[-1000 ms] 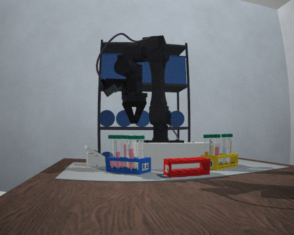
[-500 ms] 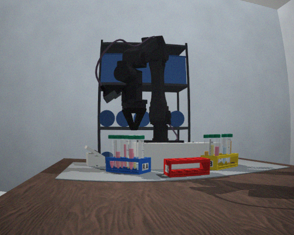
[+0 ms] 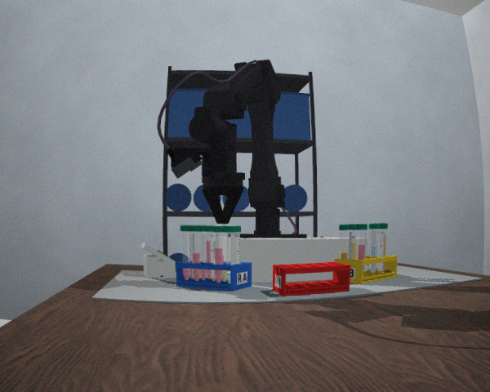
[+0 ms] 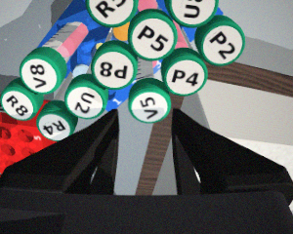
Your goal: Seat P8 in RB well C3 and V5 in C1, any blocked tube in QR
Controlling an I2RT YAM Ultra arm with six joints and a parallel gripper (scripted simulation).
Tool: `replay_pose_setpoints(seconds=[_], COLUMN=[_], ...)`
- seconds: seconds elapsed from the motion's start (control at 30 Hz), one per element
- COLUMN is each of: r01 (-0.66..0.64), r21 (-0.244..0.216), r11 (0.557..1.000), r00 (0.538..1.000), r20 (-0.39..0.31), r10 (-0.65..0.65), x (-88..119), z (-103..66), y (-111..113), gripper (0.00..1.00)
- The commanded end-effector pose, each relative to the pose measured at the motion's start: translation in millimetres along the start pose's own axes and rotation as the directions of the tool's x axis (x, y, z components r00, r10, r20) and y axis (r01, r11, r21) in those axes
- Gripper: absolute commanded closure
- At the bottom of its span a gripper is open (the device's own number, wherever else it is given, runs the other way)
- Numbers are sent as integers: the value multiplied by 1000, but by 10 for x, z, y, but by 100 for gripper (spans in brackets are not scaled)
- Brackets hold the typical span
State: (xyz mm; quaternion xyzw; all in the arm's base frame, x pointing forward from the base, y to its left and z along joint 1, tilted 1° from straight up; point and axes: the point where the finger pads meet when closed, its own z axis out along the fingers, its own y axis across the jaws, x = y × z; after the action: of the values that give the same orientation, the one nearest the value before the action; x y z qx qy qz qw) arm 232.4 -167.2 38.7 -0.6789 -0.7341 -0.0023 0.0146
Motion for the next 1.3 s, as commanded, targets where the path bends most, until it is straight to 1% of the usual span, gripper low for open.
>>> replay_pose_setpoints(seconds=[0.0,0.03,0.07,0.13,0.2,0.27,0.33,0.4,0.53,0.6,0.7,0.9,0.93,1.03,1.1,1.2,1.27], r01=[4,5,5,5,5,7,7,-1,-1,-1,-2,-2,-2,-2,-2,-3,-3], r21=[-21,-34,-34,-21,-16,-35,-35,-22,-19,-36,-21,-29,-22,-21,-30,-6,-3], r11=[1000,999,999,1000,1000,999,999,1000,1000,999,1000,1000,1000,1000,1000,1000,1000], r00=[1000,1000,1000,1000,1000,1000,1000,1000,1000,1000,1000,1000,1000,1000,1000,1000,1000], r20=[14,25,26,14,10,26,26,16,14,28,15,22,16,15,23,3,0], r10=[-4,-4,-4,-5,-5,-6,-6,1,1,2,2,2,2,2,3,3,3], x=[27,-5,-4,38,53,5,5,24,30,-20,23,-4,15,19,-19,25,22], z=[-37,-73,-71,-23,-18,-60,-60,-15,4,-42,20,8,34,52,32,124,147], y=[19,59,60,15,0,59,59,1,-14,40,-15,10,-15,-23,18,-38,-38], gripper=[70,70,70,70,70,70,70,70,70,70,70,70,70,70,70,70,70])
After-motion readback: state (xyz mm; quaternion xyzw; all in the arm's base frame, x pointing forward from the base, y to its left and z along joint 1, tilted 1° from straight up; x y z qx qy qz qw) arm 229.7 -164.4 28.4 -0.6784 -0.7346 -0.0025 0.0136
